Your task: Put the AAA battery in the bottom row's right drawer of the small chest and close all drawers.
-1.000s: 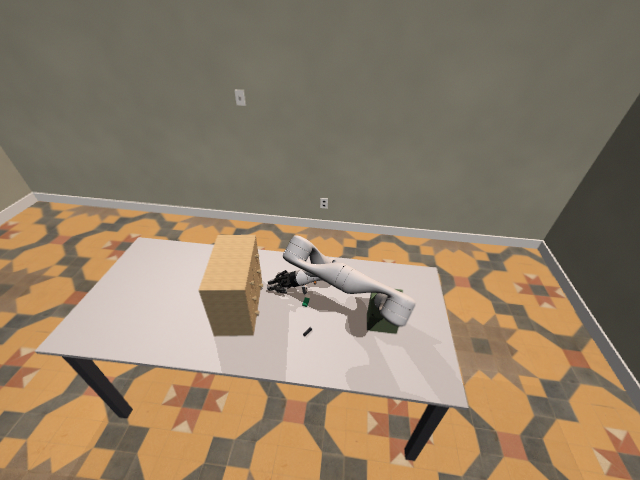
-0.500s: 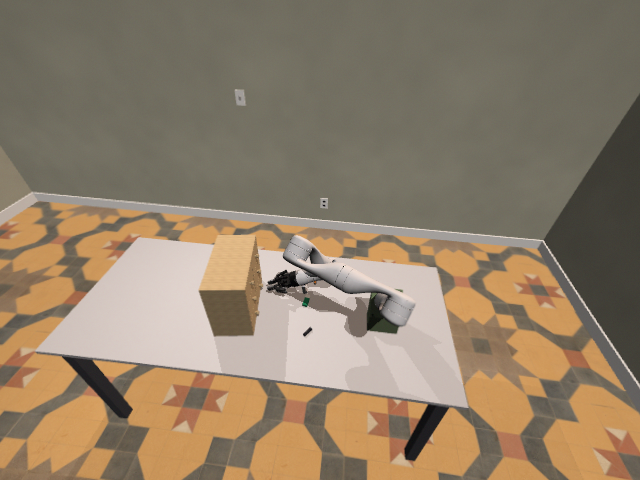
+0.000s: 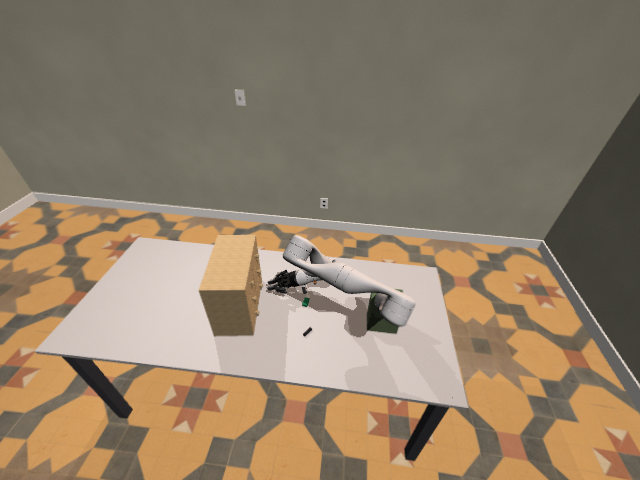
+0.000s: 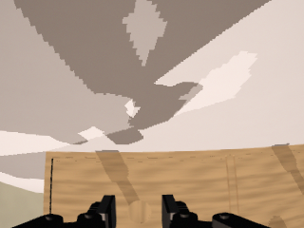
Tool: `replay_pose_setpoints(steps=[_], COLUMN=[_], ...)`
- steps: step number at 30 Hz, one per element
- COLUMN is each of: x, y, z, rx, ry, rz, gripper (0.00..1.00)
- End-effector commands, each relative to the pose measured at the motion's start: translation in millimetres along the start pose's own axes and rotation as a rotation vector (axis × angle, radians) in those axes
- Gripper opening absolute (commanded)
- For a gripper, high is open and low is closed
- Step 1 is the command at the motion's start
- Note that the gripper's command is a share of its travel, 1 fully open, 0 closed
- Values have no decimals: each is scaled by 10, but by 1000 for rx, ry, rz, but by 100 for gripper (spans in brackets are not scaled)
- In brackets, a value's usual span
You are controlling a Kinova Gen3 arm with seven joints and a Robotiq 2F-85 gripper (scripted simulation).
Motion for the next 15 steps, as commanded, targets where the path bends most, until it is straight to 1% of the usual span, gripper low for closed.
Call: replay_pose_setpoints(steps=[1, 15], x=[11, 20], y=[-2, -2], z=[-1, -26], rx=[0, 0], ry=[-2, -2], rz=[1, 1], gripper=[33, 33])
Point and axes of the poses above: the point where the finger pads meet when closed, its own z axis back along the fingers, its own y axis across the jaws, x = y × z, the point moved 8 cm from there along z, back along the fingers, and after that the axes turned 1 degree about -z, right-handed, at the moved point
